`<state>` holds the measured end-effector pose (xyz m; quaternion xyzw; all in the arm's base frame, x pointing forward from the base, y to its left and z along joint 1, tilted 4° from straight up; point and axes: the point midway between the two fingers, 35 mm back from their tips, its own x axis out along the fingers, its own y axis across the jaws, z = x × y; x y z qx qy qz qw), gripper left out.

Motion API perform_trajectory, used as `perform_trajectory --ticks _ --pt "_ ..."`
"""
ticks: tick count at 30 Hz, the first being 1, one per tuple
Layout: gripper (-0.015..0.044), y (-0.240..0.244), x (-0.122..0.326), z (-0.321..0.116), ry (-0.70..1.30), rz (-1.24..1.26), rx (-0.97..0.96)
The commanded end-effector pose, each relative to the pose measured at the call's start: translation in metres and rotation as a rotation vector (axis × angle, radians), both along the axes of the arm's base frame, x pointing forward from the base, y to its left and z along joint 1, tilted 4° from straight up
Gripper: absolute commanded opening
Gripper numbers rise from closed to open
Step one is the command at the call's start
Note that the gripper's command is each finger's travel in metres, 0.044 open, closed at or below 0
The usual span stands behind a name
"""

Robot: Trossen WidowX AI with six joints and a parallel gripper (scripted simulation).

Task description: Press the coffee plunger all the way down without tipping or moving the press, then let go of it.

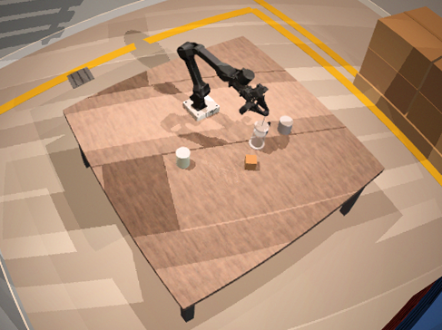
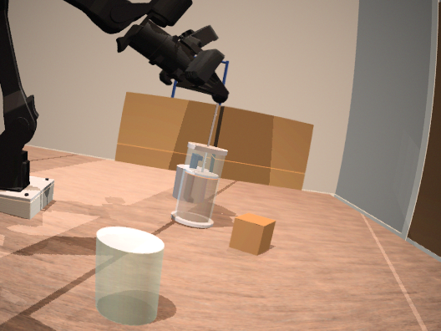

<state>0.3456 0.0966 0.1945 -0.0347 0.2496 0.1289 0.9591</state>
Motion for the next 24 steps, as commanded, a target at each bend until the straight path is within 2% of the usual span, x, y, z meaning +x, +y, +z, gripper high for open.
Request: perform_trajectory --ticks 1,24 --pt "0.0117 -0.001 -0.003 -0.029 0.064 0.003 -0.019" --pt "0.0117 0.0 0.001 -0.065 0.063 0.003 -0.019"
